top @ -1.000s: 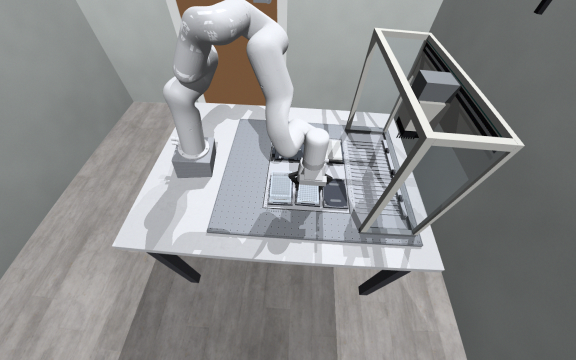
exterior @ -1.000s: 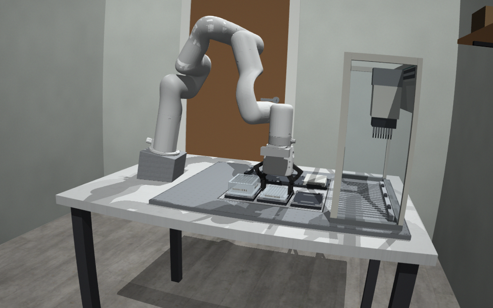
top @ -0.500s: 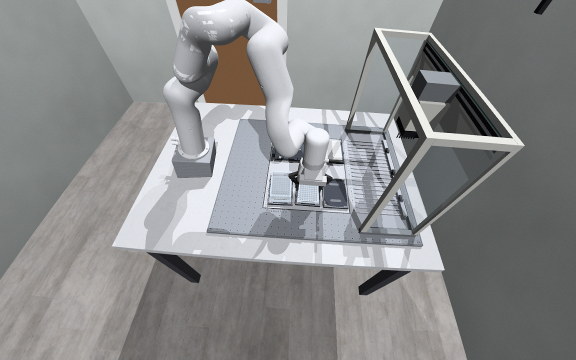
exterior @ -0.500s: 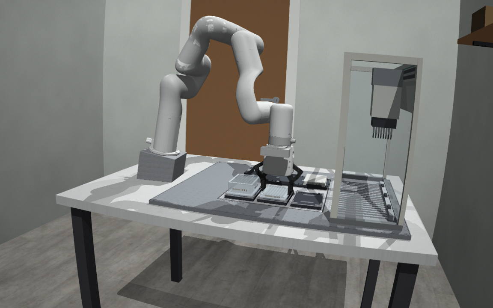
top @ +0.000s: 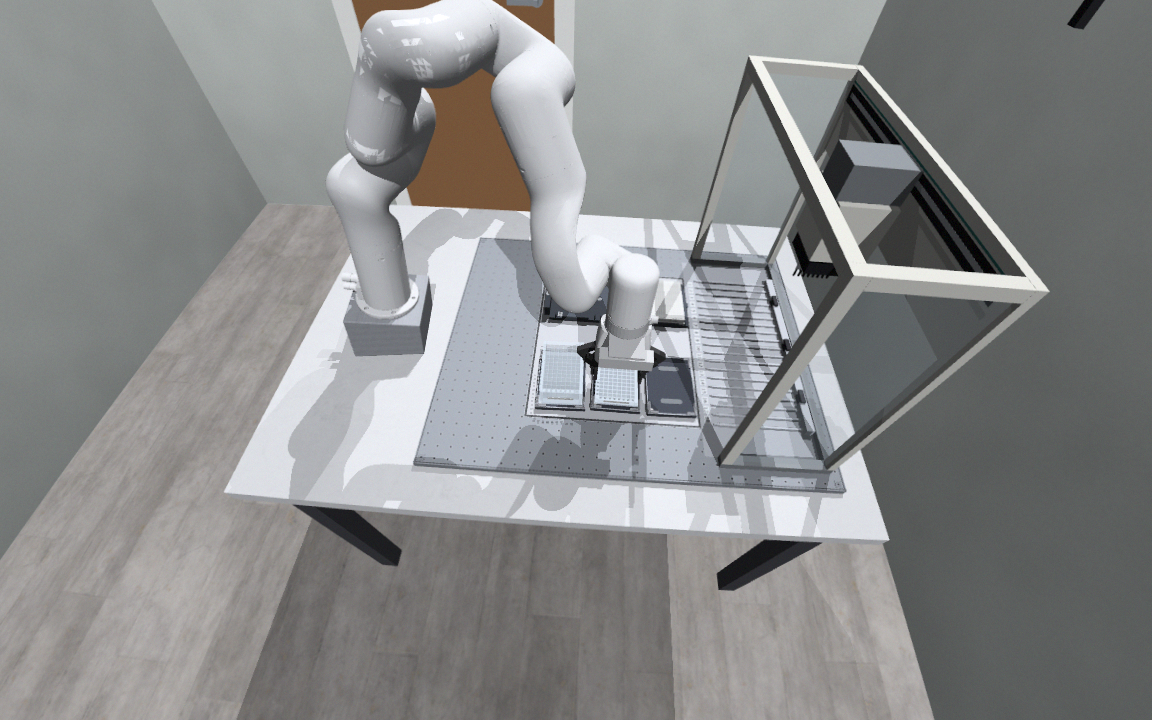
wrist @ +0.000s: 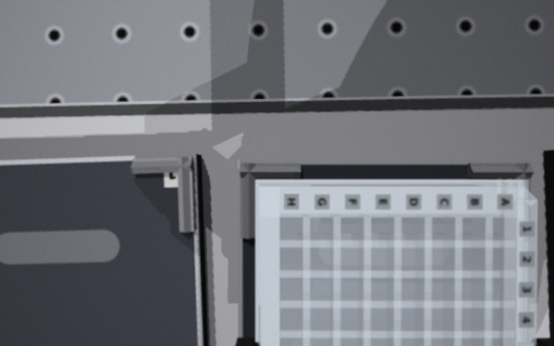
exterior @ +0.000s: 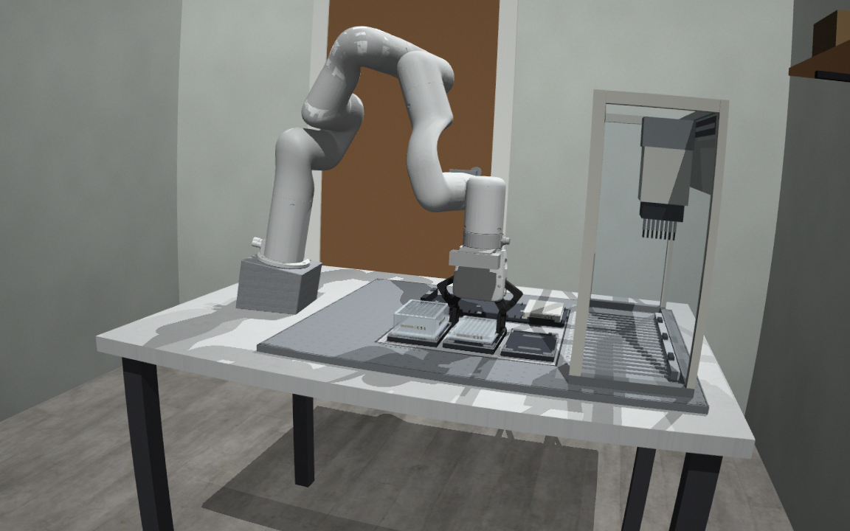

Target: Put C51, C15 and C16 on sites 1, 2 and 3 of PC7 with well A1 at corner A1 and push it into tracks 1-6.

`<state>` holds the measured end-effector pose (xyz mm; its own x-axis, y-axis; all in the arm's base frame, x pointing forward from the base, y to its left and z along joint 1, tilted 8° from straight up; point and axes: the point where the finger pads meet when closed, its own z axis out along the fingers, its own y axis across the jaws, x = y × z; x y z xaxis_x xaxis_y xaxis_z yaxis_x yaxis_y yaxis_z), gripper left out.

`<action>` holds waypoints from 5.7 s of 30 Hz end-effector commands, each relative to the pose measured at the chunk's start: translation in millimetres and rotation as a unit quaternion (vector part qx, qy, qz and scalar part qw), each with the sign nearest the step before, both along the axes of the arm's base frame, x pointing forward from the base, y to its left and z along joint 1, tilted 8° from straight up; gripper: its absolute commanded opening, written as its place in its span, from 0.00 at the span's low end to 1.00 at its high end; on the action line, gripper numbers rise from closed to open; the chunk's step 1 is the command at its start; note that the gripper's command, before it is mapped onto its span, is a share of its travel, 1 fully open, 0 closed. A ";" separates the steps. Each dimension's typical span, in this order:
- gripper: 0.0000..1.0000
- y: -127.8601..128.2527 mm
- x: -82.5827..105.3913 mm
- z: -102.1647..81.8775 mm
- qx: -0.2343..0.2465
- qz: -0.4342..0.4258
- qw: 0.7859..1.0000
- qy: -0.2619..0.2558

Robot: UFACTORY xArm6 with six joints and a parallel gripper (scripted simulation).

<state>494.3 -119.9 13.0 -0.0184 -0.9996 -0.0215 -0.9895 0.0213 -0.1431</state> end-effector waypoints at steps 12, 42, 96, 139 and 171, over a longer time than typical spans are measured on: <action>0.00 -0.6 0.2 11.1 -0.001 0.000 1.000 -0.002; 0.00 -1.1 -3.4 35.2 -0.001 0.000 1.000 -0.002; 0.00 -2.4 -13.9 107.3 -0.001 0.000 1.000 -0.002; 0.00 157.9 -8.2 110.5 -0.001 0.009 1.000 -0.003; 0.00 227.1 -5.7 111.9 -0.001 0.009 1.000 -0.003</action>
<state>487.3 106.6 123.0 -0.0011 -0.9998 -0.0189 -0.9896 0.0038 -0.1436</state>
